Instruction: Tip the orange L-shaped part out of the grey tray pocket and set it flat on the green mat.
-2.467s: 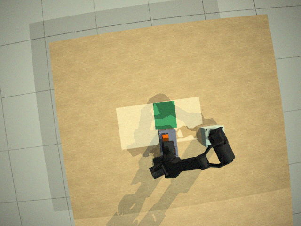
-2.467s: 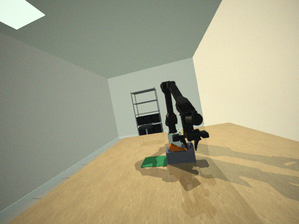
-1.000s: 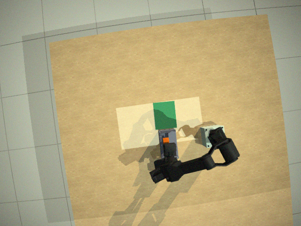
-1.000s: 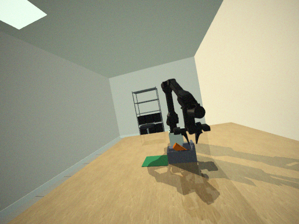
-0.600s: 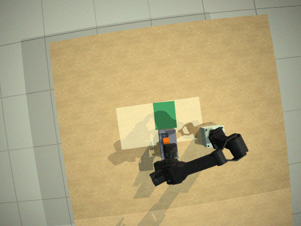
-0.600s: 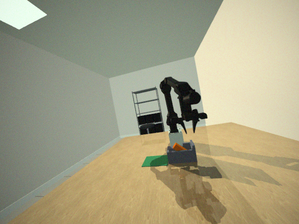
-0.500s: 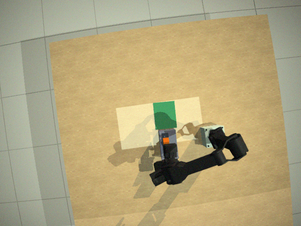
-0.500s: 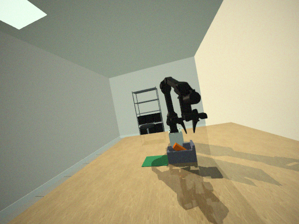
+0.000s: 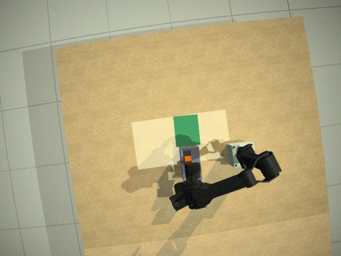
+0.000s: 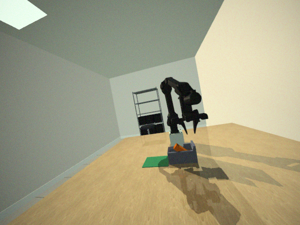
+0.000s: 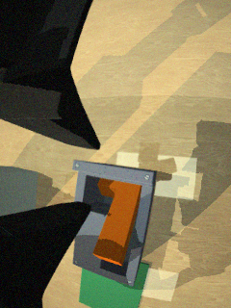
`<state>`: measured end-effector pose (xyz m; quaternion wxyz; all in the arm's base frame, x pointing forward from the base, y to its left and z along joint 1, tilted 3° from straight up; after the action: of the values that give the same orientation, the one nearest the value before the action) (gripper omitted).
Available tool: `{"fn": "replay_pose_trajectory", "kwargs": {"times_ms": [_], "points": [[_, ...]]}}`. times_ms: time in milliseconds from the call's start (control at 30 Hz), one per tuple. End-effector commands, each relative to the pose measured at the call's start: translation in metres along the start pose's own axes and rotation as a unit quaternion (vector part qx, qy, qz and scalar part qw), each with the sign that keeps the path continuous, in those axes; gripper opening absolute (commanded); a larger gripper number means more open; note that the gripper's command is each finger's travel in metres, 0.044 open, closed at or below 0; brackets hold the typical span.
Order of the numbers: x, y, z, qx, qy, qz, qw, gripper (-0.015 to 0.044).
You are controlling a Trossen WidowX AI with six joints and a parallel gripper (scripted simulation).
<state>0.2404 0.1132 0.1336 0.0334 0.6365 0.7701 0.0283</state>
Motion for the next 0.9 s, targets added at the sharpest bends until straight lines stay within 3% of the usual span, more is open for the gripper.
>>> {"fn": "replay_pose_trajectory", "kwargs": {"times_ms": [0, 33, 167, 333, 500, 733, 867], "points": [[0.0, 0.0, 0.0, -0.001, 0.0, 0.0, 1.0, 0.018], [0.0, 0.0, 0.0, -0.001, 0.0, 0.0, 1.0, 0.018], [-0.006, 0.001, 0.0, -0.001, 0.0, -0.065, 0.998, 0.028], [-0.026, 0.003, -0.001, 0.002, -0.002, -0.26, 0.966, 0.028], [-0.046, 0.003, -0.001, 0.005, -0.002, -0.456, 0.89, 0.028], [-0.073, 0.001, -0.002, 0.008, 0.0, -0.684, 0.73, 0.028], [-0.077, 0.0, -0.002, 0.008, 0.0, -0.709, 0.705, 0.028]]}}
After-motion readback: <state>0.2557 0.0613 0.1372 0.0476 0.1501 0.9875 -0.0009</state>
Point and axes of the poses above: the point midway between the two fingers, 35 mm back from their tips, its own z axis out along the fingers, its own x axis across the jaws, y = z × x, the point moved 4 cm from there along -z, back along the fingers, and after that the axes turned 7 degrees about -z, right-handed, at the moved point
